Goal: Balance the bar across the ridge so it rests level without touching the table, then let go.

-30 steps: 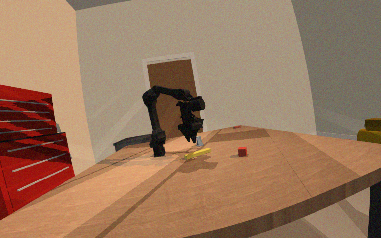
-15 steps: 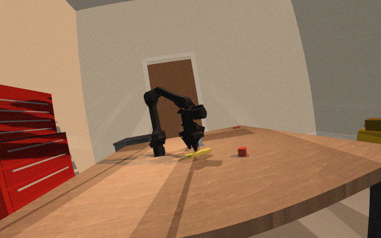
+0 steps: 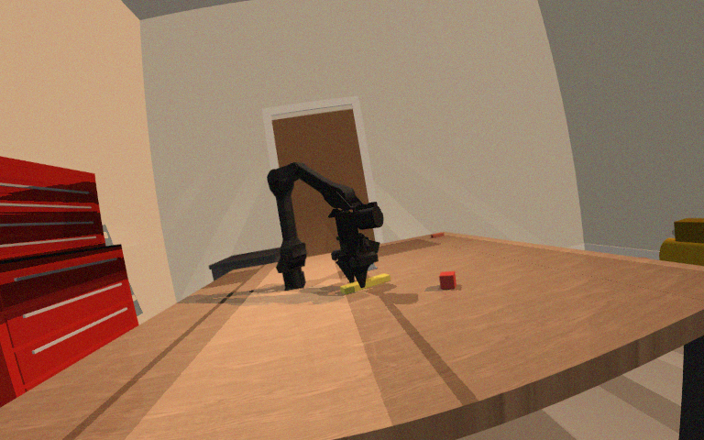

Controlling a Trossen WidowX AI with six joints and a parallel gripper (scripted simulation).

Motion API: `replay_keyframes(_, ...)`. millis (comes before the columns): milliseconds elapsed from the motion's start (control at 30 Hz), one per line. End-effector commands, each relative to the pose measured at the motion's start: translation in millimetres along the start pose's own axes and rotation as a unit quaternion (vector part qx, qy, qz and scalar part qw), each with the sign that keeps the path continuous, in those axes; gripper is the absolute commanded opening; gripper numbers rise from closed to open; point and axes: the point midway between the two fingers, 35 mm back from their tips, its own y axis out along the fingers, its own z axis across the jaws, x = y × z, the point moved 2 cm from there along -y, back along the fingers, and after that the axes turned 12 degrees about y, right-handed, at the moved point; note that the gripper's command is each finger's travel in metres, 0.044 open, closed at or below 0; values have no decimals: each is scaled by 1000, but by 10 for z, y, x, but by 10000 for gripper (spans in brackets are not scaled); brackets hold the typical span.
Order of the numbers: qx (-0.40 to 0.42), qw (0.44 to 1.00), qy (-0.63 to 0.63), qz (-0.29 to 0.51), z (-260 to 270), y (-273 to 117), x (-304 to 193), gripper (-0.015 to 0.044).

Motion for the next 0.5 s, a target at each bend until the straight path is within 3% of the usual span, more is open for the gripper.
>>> replay_keyframes(0,0,1000,2,4,2,42,-14,315)
replay_keyframes(433,0,1000,2,4,2,42,-14,315)
replay_keyframes(467,2,1000,0,2,8,37,-8,289)
